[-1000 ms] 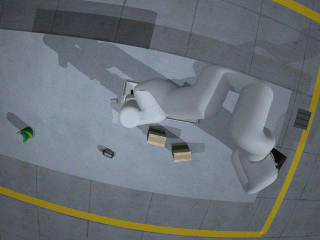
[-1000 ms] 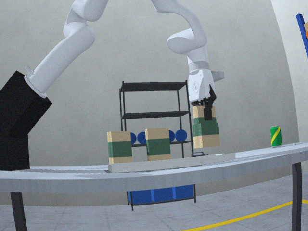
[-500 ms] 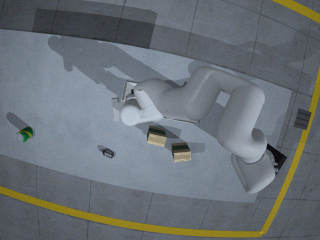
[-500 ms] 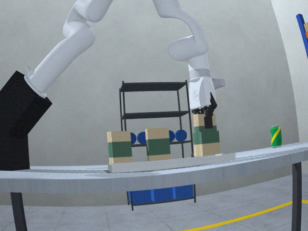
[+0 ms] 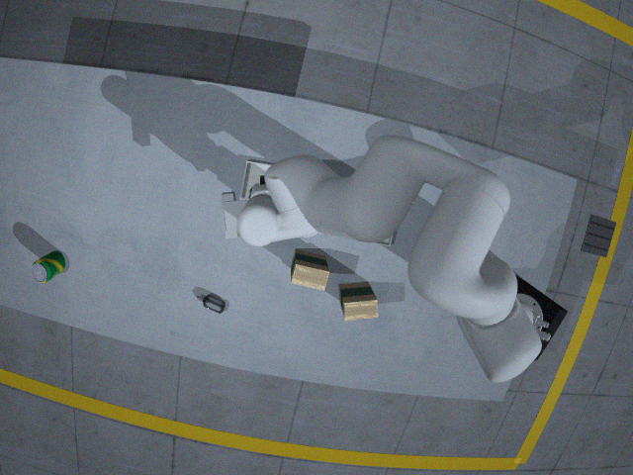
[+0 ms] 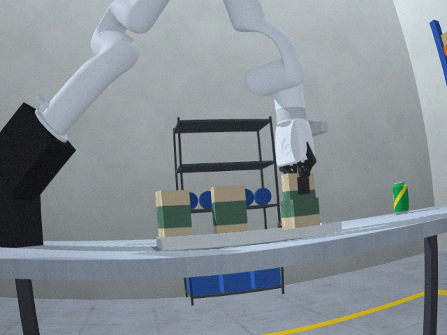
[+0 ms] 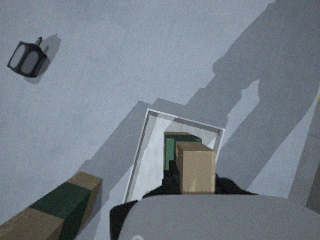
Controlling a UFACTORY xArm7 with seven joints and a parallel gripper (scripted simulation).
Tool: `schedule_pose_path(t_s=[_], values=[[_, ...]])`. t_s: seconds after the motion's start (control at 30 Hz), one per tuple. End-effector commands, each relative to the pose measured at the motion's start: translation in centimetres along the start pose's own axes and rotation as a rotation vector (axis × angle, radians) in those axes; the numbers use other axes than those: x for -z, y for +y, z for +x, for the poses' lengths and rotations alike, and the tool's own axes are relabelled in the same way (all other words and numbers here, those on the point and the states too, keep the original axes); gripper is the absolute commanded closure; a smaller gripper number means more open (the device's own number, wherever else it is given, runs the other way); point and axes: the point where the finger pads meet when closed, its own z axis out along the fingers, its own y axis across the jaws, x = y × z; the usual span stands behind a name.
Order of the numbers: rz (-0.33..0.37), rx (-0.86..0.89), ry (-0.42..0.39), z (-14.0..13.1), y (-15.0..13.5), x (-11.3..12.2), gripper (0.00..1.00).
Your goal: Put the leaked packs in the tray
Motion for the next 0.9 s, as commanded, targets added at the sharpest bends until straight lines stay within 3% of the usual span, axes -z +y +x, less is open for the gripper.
schedule_pose_path(t_s=[0.0, 0.37, 0.4, 0.87], values=[[0.000, 0.000, 0.003, 0.13, 0.03, 0.04, 0.77], [0.000, 0.000, 0.003, 0.13, 0.03, 0.03, 0.77], [0.000, 0.000, 0.003, 0.13, 0.03, 0.03, 0.17], [0.000, 0.000, 0.003, 0.13, 0.03, 0.03, 0.17]])
